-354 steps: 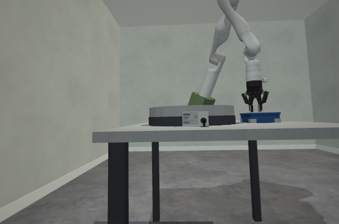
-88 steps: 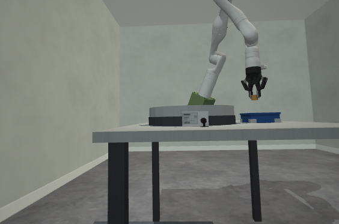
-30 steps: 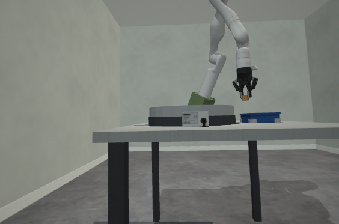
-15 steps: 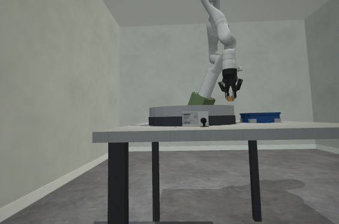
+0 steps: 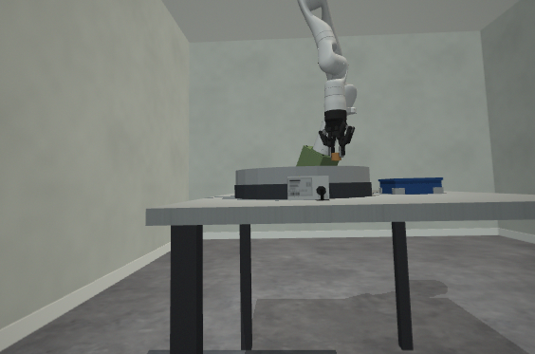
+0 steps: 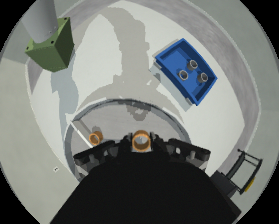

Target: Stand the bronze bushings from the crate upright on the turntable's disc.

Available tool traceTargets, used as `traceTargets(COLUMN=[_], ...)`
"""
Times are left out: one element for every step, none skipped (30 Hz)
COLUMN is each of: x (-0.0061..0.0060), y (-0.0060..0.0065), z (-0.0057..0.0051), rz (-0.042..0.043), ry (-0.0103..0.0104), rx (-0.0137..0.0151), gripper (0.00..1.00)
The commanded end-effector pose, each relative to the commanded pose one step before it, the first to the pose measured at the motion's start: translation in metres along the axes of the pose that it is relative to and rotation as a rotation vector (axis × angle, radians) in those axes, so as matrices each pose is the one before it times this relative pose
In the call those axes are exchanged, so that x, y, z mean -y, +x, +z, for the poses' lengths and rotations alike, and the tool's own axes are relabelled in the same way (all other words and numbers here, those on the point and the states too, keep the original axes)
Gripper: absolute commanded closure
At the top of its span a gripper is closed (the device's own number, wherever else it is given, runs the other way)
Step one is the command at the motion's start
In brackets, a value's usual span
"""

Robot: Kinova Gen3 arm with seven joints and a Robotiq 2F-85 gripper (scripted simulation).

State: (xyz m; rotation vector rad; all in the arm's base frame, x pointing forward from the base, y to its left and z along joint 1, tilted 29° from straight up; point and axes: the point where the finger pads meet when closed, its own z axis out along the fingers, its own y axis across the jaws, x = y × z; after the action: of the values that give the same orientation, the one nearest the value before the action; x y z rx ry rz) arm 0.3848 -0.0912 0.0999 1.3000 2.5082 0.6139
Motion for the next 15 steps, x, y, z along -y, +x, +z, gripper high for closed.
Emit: traceTargets(x=[0.0176, 0.00484, 0.00477, 0.00471, 0.00465, 0.00458, 0.00451, 0.00445, 0.00438, 0.00432, 0.00425, 0.00418, 0.0, 0.0, 0.00411], y=[-0.01218, -0.00332, -0.00327, -0.00323, -0.00318, -0.00314, -0.0031, -0.00306, -0.00301, -0.00296, -0.00292, -0.00287, 0.0, 0.0, -0.00282], z=[0.00016, 0.0, 0.0, 0.0, 0.0, 0.0, 0.0, 0.0, 0.0, 0.0, 0.0, 0.0, 0.0, 0.0, 0.0], rz=[0.03496, 0.0, 0.0, 0.0, 0.0, 0.0, 0.0, 0.0, 0.0, 0.0, 0.0, 0.0, 0.0, 0.0, 0.0], ry=[-0.0061, 0.0, 0.0, 0.0, 0.0, 0.0, 0.0, 0.0, 0.0, 0.0, 0.0, 0.0, 0.0, 0.0, 0.0], rx=[-0.00381, 0.0, 0.0, 0.0, 0.0, 0.0, 0.0, 0.0, 0.0, 0.0, 0.0, 0.0, 0.0, 0.0, 0.0], gripper=[1.0, 1.0, 1.0, 1.0, 1.0, 1.0, 1.0, 1.0, 1.0, 1.0, 1.0, 1.0, 1.0, 1.0, 1.0])
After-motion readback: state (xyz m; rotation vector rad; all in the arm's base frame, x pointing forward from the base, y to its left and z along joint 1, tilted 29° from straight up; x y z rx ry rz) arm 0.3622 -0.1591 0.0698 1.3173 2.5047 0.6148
